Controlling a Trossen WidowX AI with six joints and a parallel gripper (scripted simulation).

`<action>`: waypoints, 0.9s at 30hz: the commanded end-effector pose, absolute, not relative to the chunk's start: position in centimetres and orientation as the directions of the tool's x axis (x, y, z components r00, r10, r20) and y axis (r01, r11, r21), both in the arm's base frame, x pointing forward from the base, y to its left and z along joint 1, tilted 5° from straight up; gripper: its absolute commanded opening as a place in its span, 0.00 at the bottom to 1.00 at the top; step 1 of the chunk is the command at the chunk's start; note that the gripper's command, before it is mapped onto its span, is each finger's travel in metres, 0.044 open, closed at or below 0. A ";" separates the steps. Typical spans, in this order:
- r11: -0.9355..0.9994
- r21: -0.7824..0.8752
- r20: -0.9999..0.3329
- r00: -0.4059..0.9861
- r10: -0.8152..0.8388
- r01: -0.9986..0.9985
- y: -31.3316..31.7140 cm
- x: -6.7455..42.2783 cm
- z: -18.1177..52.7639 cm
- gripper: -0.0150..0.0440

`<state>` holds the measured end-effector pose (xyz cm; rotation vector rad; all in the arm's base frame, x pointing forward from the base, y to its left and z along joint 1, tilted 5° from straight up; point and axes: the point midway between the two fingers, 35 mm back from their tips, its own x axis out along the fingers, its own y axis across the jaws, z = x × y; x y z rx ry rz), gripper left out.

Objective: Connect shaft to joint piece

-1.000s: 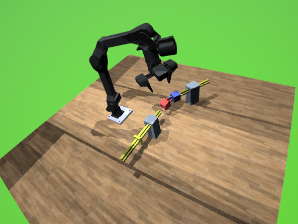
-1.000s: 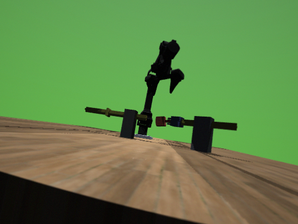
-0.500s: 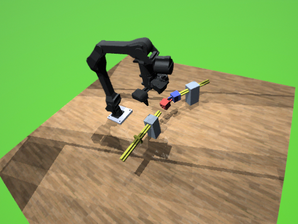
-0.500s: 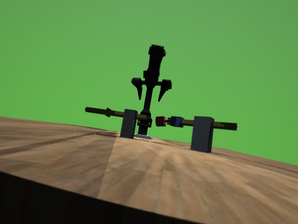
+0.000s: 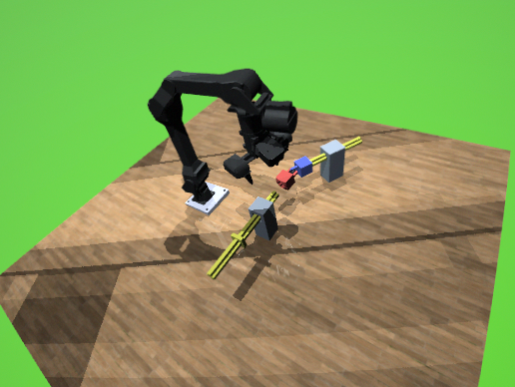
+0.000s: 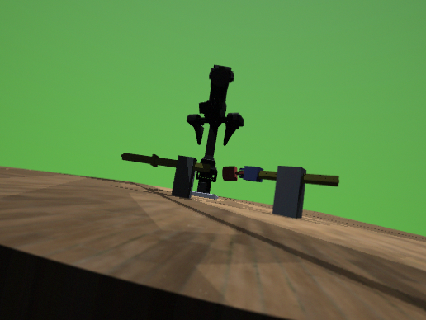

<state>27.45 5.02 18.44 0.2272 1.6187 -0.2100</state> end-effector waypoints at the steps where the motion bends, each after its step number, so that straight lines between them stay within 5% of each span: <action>1: 0.919 0.012 -0.998 -0.053 0.036 0.393 5.0 27.4 18.3 1.00; 27: 0.337 -0.004 -0.993 -0.042 0.108 0.942 4.5 27.4 17.3 1.00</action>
